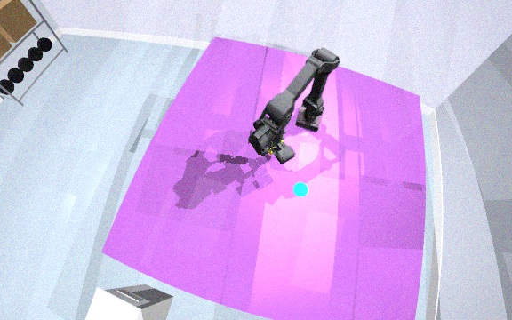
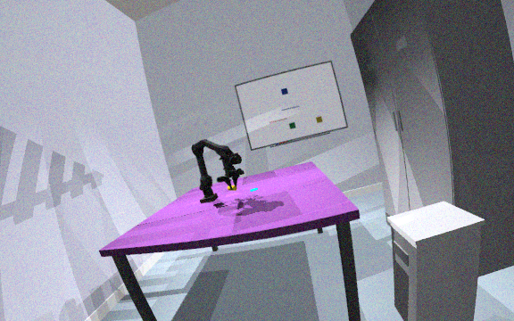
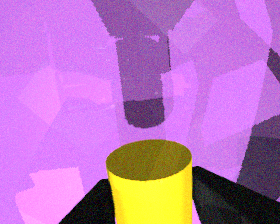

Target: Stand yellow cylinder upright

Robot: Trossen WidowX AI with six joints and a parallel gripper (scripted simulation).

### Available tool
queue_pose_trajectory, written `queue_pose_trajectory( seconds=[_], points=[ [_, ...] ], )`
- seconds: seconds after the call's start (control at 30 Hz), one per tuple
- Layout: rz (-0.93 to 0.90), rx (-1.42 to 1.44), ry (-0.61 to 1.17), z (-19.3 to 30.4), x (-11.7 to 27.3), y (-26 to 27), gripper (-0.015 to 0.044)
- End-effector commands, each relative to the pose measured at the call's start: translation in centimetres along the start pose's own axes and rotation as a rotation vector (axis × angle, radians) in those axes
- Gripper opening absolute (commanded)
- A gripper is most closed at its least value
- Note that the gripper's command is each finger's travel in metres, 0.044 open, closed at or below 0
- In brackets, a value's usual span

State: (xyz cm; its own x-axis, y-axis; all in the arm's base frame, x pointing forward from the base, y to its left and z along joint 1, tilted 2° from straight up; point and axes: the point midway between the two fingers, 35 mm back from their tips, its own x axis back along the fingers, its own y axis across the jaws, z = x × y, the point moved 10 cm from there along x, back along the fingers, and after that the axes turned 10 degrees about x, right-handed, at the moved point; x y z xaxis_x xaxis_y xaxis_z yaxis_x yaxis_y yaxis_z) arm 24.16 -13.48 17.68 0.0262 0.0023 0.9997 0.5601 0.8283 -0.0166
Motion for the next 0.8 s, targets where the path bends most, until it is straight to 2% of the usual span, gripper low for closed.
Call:
queue_pose_trajectory(
  seconds=[0.0, 0.33, 0.77],
  points=[
    [0.001, -0.005, -0.013, 0.1, 1.6, 0.0, 0.0105],
    [0.001, -0.005, -0.012, 0.6, 4.7, 0.0, 0.0105],
    [-0.002, 0.156, -0.020, 0.0, 5.3, 1.8, 0.0105]
  ],
)
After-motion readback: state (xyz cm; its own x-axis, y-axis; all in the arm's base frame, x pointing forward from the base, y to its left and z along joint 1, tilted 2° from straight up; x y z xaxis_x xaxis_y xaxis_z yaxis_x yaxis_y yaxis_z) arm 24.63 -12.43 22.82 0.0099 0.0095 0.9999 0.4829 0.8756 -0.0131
